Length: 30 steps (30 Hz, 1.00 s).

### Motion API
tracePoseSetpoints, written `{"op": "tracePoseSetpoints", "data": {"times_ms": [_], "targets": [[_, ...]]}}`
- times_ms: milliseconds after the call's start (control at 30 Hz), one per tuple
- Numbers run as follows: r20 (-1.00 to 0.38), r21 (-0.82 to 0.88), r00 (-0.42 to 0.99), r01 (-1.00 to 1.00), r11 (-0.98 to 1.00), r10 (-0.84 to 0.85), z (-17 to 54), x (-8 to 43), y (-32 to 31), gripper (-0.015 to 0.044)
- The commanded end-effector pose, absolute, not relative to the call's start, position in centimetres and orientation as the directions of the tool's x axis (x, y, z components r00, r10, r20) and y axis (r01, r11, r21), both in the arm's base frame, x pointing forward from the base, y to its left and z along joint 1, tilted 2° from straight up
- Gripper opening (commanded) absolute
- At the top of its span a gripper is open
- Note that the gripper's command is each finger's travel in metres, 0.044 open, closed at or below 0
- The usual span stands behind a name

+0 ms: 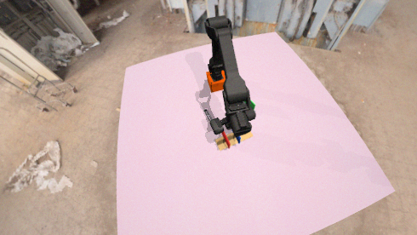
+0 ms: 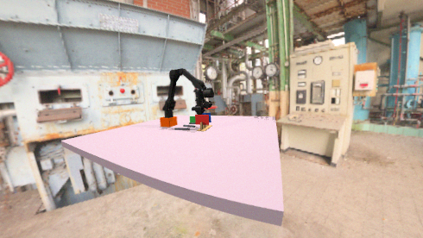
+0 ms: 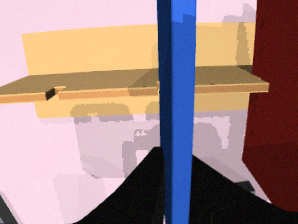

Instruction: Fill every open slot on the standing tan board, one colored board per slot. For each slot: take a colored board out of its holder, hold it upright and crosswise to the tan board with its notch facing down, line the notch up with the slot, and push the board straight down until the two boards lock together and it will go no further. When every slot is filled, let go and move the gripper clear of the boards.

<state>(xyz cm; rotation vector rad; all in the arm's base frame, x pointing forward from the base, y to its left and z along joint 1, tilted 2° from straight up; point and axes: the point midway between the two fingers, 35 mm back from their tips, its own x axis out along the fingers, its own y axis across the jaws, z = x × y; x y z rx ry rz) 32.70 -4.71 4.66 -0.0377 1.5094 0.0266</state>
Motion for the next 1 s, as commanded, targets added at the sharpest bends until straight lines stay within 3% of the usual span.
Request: {"op": "tracePoseSetpoints", "data": {"times_ms": [0,967], "targets": [[-0.998,-0.009,0.062,-0.048,0.999,-0.006,4.46,32.72,-4.72,0.0],[-0.998,-0.01,0.062,-0.059,0.998,-0.006,4.26,32.77,-4.7,0.0]]}}
